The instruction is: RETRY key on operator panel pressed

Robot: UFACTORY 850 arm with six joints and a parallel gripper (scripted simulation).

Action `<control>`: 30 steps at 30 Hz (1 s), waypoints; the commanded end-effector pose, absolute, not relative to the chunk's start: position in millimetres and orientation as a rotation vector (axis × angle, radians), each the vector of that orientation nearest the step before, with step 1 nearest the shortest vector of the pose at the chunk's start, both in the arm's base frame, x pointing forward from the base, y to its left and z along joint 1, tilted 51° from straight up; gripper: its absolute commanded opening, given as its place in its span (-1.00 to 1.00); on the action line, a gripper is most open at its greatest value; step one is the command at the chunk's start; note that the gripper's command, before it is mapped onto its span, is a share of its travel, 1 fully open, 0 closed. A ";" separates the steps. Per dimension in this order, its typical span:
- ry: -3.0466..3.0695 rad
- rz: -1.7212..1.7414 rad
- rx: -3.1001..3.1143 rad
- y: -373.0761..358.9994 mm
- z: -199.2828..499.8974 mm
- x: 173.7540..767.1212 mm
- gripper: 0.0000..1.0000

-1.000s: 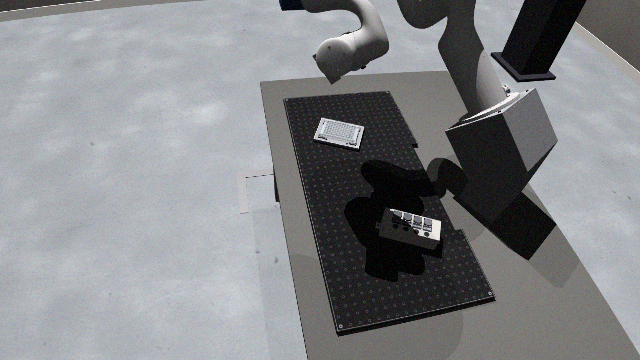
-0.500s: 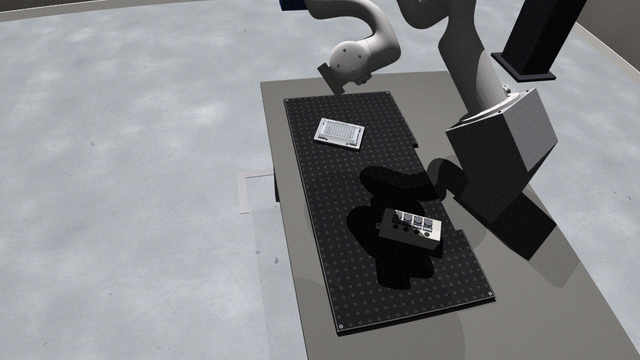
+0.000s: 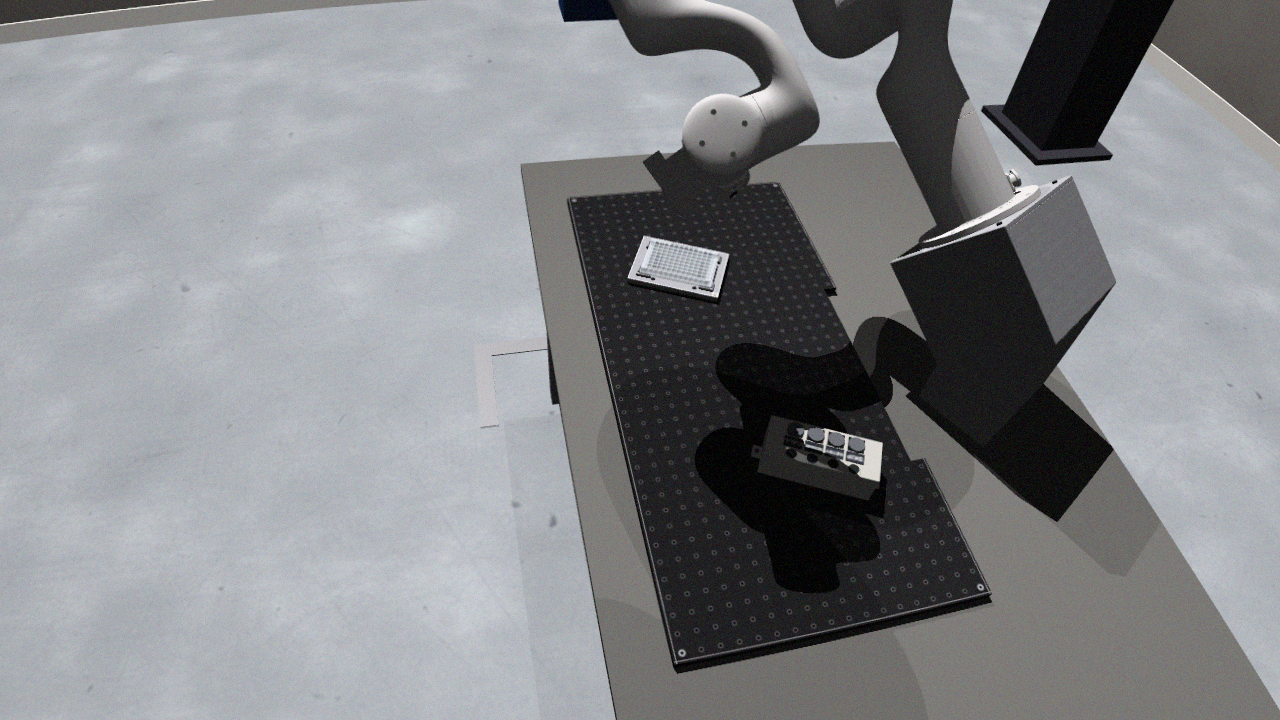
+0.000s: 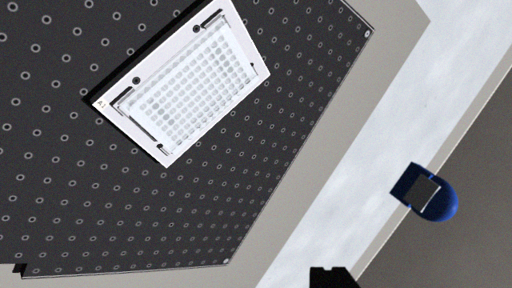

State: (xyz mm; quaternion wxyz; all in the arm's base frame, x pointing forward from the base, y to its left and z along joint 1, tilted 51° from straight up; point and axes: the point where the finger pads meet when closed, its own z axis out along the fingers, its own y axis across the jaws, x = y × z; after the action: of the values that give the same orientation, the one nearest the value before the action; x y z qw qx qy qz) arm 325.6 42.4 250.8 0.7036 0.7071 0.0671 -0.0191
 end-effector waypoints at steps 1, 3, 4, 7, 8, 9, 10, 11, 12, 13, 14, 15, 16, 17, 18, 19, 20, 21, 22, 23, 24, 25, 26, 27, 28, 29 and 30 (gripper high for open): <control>0.173 -0.027 1.583 46.8 233.3 334.1 -1.00; 0.204 -0.013 1.595 48.2 228.8 335.8 -1.00; 0.236 0.001 1.607 49.6 224.3 337.5 -1.00; 0.284 0.023 1.624 52.4 215.3 340.9 -1.00; 0.284 0.023 1.624 52.4 215.3 340.9 -1.00; 0.284 0.023 1.624 53.7 210.8 342.6 -1.00; 0.284 0.023 1.624 55.1 206.3 344.3 -1.00; 0.284 0.023 1.624 56.5 201.8 346.0 -1.00; 0.284 0.023 1.624 57.9 197.3 347.7 -1.00; 0.284 0.023 1.624 58.0 197.1 347.8 -1.00; 0.284 0.023 1.624 58.0 197.1 347.8 -1.00; 0.317 0.034 1.635 59.5 192.5 349.1 -1.00; 0.350 0.045 1.646 61.1 187.9 350.4 -1.00; 0.383 0.057 1.656 62.7 183.4 351.7 -1.00; 0.401 0.063 1.662 64.2 178.8 353.0 -1.00; 0.401 0.063 1.662 65.8 174.2 354.3 -1.00; 0.401 0.063 1.662 67.3 169.7 355.6 -1.00; 0.401 0.063 1.662 68.8 165.1 356.9 -1.00; 0.401 0.063 1.662 70.4 160.5 358.2 -1.00; 0.401 0.063 1.662 70.7 159.7 358.4 -1.00; 0.401 0.063 1.662 70.7 159.7 358.4 -1.00; 0.401 0.063 1.662 70.7 159.7 358.4 -1.00; 0.435 0.072 1.672 72.3 155.0 359.3 -1.00; 0.469 0.080 1.682 74.0 150.4 360.1 -1.00; 0.503 0.089 1.692 75.7 145.7 361.0 -1.00; 0.523 0.094 1.697 77.4 141.1 361.8 -1.00; 0.523 0.094 1.697 79.0 136.4 362.6 -1.00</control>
State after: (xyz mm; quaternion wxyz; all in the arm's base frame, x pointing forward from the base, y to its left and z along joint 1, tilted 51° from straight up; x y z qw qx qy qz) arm 357.8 71.2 157.4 0.6489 0.7358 0.1914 0.0302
